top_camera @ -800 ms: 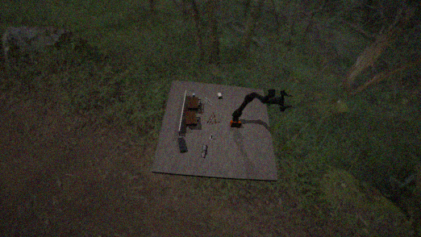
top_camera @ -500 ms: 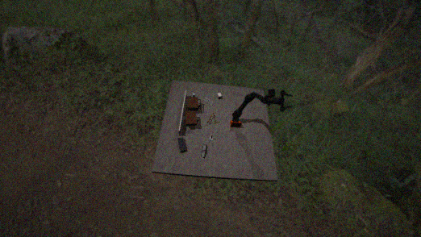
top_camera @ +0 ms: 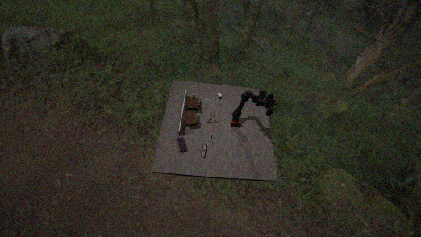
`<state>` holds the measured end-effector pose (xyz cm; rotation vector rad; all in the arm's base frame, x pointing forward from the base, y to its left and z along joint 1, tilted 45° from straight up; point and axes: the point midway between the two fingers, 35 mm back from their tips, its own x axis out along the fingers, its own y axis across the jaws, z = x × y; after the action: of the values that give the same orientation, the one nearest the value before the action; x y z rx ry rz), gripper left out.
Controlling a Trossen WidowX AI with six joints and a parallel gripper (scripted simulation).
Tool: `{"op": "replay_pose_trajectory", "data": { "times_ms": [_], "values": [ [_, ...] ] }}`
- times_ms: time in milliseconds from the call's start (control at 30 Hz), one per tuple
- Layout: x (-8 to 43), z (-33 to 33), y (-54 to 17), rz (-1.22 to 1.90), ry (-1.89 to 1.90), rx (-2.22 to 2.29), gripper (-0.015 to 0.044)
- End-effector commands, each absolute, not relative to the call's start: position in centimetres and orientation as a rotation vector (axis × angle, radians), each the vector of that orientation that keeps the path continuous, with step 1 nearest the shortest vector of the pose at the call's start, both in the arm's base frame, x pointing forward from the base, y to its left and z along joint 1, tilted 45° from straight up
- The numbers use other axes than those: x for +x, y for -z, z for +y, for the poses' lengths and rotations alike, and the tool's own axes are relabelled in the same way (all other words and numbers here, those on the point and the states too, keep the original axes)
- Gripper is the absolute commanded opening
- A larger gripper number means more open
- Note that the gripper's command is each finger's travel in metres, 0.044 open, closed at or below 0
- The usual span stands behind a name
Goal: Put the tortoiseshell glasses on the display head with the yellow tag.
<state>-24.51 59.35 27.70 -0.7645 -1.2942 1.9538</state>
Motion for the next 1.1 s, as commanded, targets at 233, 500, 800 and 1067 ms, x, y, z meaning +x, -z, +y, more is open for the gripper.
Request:
{"op": "replay_pose_trajectory", "data": {
  "times_ms": [233,500,800,1067],
  "values": [
    [-11.0,61.2,-23.2,-0.953,-1.783,-1.078,0.0200],
    [1.8,59.5,-18.7,-0.565,-1.643,-1.285,0.0200],
    [15.3,52.7,-14.0,-0.106,-1.429,-1.459,0.0200],
    [24.8,43.1,-10.7,0.303,-1.206,-1.558,0.0200]
  ]
}}
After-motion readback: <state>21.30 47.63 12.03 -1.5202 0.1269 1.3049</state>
